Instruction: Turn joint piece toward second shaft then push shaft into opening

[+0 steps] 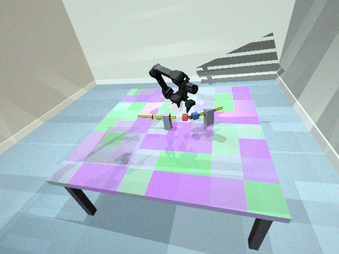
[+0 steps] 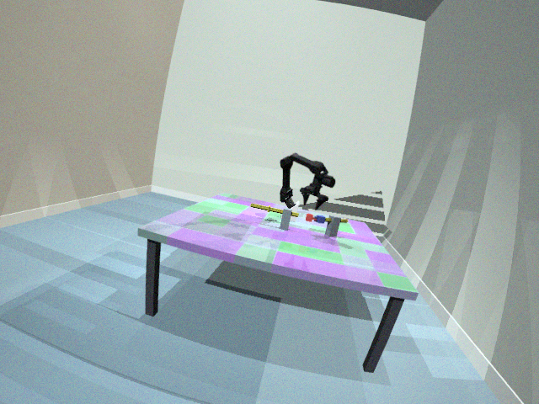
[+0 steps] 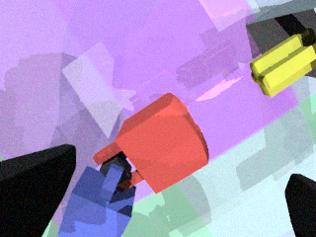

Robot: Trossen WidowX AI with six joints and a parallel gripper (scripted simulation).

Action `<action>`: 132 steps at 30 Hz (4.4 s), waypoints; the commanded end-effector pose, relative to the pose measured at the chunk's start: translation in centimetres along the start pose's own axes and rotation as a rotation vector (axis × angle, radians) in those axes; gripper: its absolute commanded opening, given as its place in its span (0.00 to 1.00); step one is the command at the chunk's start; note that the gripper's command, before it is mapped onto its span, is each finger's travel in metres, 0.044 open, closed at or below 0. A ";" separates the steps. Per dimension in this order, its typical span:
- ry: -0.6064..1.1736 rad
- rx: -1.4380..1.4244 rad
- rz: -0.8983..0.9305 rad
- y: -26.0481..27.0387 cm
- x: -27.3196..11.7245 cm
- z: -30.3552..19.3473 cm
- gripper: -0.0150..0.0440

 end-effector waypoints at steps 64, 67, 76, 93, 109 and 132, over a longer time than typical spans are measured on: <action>0.439 0.582 0.267 -9.4 0.1 7.6 1.00; 0.475 0.677 0.274 -10.0 0.6 7.9 1.00; 0.542 0.847 0.283 -11.2 1.5 8.4 1.00; 0.418 0.621 0.302 -14.6 1.9 13.0 1.00; 0.236 0.139 0.226 -23.5 2.5 19.8 1.00; 0.165 0.217 0.113 -27.2 4.5 21.2 1.00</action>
Point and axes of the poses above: the point midway between the two fingers, 35 mm back from their tips, its own x axis out along the fingers, its own y axis across the jaws, z = x × y, the point moved 8 cm from there along -x, back along the fingers, and after that the axes turned 3 degrees about -x, right-handed, at the moved point
